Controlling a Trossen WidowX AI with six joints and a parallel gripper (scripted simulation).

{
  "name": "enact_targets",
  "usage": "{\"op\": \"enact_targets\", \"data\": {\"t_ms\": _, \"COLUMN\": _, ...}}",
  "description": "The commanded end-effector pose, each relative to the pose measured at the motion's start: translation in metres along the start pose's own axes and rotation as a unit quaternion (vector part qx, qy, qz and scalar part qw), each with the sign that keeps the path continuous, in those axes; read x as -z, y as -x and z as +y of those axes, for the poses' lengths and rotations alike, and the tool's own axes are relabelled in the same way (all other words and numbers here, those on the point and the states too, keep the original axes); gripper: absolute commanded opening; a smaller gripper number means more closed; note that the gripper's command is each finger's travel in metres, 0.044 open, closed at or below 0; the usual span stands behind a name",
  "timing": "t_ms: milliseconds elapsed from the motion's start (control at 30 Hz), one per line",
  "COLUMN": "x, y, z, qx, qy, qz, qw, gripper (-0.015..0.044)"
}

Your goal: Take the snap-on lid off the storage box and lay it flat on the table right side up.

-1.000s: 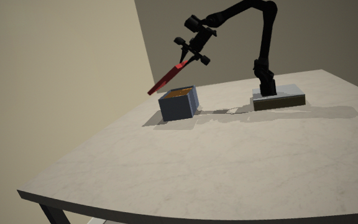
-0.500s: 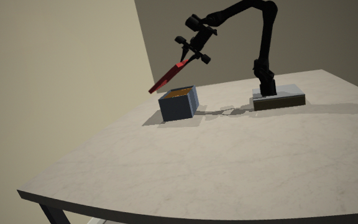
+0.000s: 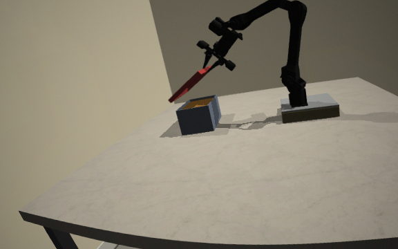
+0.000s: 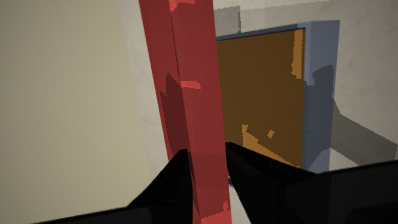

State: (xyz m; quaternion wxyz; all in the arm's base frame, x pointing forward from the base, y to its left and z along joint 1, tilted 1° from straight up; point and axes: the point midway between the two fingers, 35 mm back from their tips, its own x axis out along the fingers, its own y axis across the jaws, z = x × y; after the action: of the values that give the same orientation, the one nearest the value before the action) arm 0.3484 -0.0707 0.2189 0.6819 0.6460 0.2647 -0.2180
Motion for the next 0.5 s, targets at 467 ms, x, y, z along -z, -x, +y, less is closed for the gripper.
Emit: {"op": "enact_targets", "data": {"t_ms": 467, "x": -0.035, "y": 0.004, "z": 0.003, "qx": -0.007, "qy": 0.005, "qz": -0.001, "qw": 1.000, "gripper": 0.0000}}
